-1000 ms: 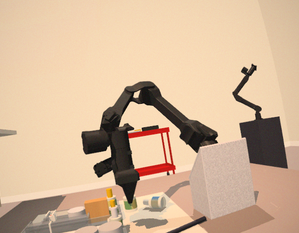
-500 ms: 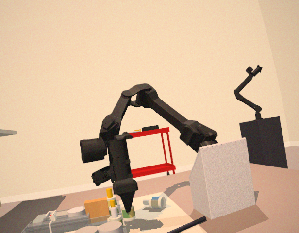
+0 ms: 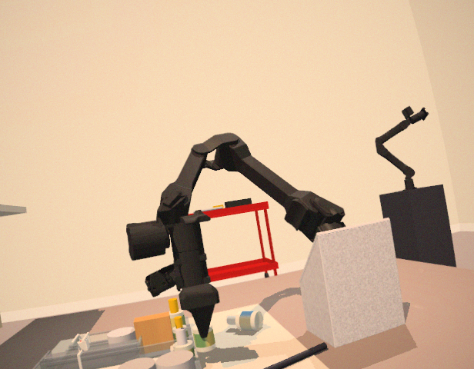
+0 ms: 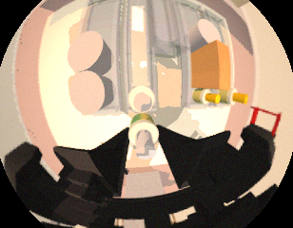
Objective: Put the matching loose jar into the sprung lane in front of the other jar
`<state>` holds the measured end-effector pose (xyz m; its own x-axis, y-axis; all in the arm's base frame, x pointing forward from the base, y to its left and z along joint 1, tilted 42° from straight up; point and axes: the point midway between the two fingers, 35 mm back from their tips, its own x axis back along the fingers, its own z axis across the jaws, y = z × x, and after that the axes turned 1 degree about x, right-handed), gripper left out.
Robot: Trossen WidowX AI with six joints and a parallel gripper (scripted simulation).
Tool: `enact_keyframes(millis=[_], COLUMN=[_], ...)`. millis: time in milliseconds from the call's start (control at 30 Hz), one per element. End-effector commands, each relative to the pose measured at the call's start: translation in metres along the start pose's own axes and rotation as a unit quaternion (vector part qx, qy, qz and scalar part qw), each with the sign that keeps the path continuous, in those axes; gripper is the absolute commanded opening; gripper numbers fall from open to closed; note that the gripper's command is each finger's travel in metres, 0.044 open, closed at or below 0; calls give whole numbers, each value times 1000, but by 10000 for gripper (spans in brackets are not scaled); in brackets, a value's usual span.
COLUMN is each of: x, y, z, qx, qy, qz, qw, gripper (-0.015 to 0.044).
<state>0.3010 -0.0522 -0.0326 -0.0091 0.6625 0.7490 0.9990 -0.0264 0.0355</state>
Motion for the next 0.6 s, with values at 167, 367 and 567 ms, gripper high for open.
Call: enact_keyframes(millis=[167, 367, 567], x=[1, 1, 0], y=[5, 7, 9], z=[-1, -1, -1], qx=[1, 1, 0], qy=[-2, -2, -2], qz=[-2, -2, -2], qw=[1000, 1000, 1000], gripper=[0, 0, 0])
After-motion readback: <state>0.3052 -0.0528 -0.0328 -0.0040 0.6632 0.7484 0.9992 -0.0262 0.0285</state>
